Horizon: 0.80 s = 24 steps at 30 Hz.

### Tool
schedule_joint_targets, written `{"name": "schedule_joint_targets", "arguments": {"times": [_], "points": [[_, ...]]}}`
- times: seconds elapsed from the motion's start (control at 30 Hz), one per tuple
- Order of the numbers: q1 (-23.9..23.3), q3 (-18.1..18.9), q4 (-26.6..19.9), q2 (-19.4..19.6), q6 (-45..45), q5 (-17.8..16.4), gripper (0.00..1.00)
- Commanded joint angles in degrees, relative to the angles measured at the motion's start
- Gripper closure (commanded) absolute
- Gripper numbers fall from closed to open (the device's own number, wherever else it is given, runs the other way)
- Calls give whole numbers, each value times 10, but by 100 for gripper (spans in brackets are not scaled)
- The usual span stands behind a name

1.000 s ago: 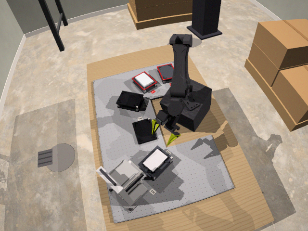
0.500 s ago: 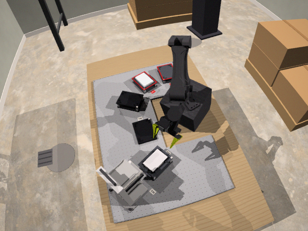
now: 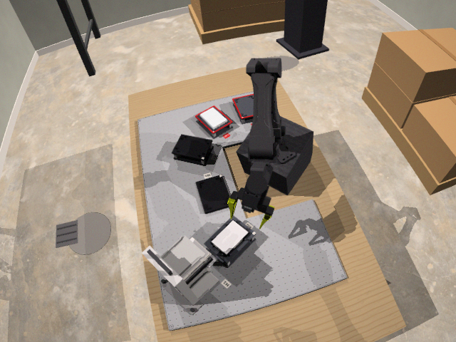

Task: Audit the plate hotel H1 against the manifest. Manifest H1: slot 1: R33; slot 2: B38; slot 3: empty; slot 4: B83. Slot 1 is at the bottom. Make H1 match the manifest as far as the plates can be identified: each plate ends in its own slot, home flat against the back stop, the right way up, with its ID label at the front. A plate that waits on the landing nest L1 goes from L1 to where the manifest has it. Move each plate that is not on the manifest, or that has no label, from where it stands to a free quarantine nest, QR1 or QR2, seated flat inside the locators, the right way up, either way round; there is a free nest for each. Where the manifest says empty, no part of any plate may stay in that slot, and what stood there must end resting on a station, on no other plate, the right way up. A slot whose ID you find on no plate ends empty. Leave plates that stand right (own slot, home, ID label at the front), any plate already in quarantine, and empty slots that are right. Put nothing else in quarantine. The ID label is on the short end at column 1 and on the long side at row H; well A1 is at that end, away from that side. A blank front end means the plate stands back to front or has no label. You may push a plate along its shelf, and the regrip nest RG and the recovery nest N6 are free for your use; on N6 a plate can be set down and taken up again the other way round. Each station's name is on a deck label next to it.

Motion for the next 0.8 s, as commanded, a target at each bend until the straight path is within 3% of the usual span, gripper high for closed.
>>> {"name": "schedule_joint_targets", "arguments": {"times": [0.0, 0.1, 0.17, 0.67, 0.77], "points": [[10, 45, -47, 27, -49, -22, 0], [14, 79, -73, 52, -77, -32, 0], [14, 79, -73, 52, -77, -32, 0], [36, 278, -225, 188, -215, -72, 0], [38, 293, -237, 198, -224, -73, 0]]}}
